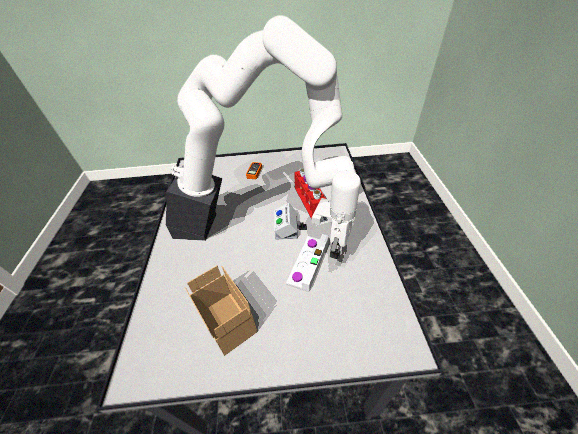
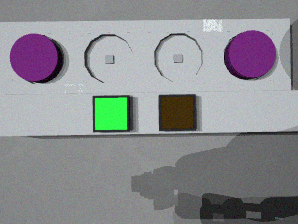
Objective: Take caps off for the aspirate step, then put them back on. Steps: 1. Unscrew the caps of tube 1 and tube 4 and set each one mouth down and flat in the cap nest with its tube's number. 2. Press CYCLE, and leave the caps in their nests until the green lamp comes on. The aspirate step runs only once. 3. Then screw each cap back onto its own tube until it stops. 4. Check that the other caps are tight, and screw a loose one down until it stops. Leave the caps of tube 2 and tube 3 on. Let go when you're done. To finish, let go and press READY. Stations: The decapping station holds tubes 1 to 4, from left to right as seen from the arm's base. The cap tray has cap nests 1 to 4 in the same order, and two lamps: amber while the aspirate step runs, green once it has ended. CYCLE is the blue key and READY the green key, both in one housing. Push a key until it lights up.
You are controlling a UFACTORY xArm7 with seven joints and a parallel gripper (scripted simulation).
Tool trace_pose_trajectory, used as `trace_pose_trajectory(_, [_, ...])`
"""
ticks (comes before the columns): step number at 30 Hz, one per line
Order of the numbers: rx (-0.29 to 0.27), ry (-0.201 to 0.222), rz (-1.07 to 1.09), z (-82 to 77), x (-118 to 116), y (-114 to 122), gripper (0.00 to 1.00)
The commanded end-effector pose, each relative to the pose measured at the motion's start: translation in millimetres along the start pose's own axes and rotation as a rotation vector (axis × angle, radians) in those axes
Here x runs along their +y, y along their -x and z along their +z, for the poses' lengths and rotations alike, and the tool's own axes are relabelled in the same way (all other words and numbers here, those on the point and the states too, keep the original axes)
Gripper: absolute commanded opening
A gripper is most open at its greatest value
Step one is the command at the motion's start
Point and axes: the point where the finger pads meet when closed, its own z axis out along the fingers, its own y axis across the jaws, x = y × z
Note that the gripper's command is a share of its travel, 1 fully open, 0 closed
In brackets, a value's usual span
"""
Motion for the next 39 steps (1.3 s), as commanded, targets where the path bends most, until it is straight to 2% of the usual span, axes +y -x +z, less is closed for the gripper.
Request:
trace_pose_trajectory(1, [-0.003,0.0,0.001,-1.0,-0.4,1.3,1.0])
trace_pose_trajectory(20, [-0.003,0.0,0.001,-1.0,-0.4,1.3,1.0])
trace_pose_trajectory(21, [-0.003,0.0,0.001,-5.2,2.3,-5.2,0.46])
trace_pose_trajectory(25, [-0.003,0.0,0.001,-22.2,13.5,-31.7,0.46])
trace_pose_trajectory(27, [-0.003,0.0,0.001,-22.2,13.5,-31.7,0.46])
trace_pose_trajectory(30, [-0.002,0.0,0.001,-35.0,21.8,-51.5,0.46])
trace_pose_trajectory(39, [-0.002,-0.001,0.0,-58.1,36.8,-86.9,0.46])
